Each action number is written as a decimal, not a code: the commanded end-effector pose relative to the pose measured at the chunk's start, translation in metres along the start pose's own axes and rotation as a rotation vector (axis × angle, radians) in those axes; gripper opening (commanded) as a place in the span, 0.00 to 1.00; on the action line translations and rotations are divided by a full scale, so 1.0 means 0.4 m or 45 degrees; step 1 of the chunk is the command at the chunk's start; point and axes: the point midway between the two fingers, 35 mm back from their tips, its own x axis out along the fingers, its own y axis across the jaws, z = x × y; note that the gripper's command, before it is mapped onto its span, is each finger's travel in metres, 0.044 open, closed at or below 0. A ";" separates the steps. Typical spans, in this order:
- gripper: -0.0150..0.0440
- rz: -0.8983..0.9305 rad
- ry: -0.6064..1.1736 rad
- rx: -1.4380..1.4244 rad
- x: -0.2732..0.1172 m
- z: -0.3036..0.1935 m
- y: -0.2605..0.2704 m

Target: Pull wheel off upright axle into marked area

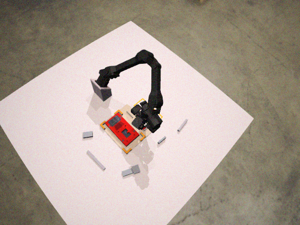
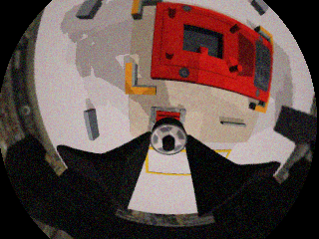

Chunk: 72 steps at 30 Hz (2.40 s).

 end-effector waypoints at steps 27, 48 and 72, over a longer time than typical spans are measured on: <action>0.25 0.022 -0.001 0.022 -0.055 0.005 -0.002; 0.25 0.023 0.000 0.023 -0.072 0.005 -0.003; 0.25 0.020 0.003 0.031 -0.145 -0.026 -0.020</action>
